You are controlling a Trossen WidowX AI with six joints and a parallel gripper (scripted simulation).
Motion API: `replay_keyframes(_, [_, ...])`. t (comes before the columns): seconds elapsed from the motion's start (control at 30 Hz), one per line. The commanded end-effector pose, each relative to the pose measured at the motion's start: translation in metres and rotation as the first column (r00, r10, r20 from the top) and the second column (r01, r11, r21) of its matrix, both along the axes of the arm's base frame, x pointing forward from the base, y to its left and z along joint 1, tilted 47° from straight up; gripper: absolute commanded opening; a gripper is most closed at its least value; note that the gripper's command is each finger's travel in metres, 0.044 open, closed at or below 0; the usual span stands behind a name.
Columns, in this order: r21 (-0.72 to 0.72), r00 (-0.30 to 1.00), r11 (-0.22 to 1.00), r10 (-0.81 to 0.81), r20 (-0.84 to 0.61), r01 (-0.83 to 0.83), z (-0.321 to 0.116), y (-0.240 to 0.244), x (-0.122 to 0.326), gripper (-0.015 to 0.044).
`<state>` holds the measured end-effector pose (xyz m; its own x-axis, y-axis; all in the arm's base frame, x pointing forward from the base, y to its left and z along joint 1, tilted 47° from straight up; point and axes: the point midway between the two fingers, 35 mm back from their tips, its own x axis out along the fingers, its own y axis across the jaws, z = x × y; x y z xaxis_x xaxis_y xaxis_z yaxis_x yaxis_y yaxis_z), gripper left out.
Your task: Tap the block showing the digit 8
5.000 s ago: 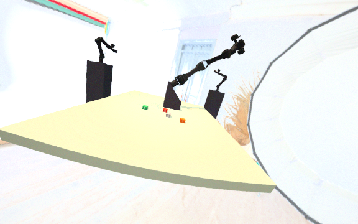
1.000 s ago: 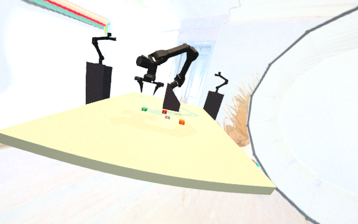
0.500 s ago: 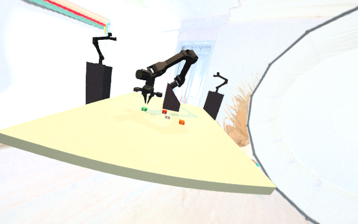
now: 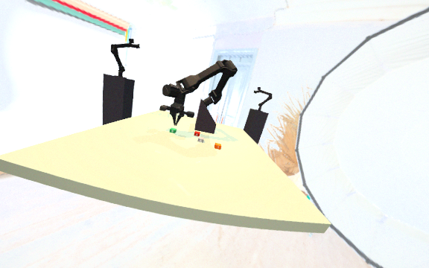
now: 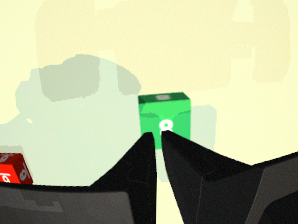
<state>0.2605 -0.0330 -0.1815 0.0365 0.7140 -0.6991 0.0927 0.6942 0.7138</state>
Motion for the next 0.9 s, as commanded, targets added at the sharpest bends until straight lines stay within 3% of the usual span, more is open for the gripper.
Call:
replay_keyframes(0.0, [0.006,1.0,1.0,-0.002,-0.007,0.002,-0.005,0.006,-0.001,0.002])
replay_keyframes(0.6, [0.008,1.0,1.0,-0.002,-0.007,0.002,-0.018,0.02,-0.001,0.002])
replay_keyframes(0.87, [0.006,1.0,1.0,-0.002,-0.007,0.002,0.003,-0.002,-0.002,0.002])
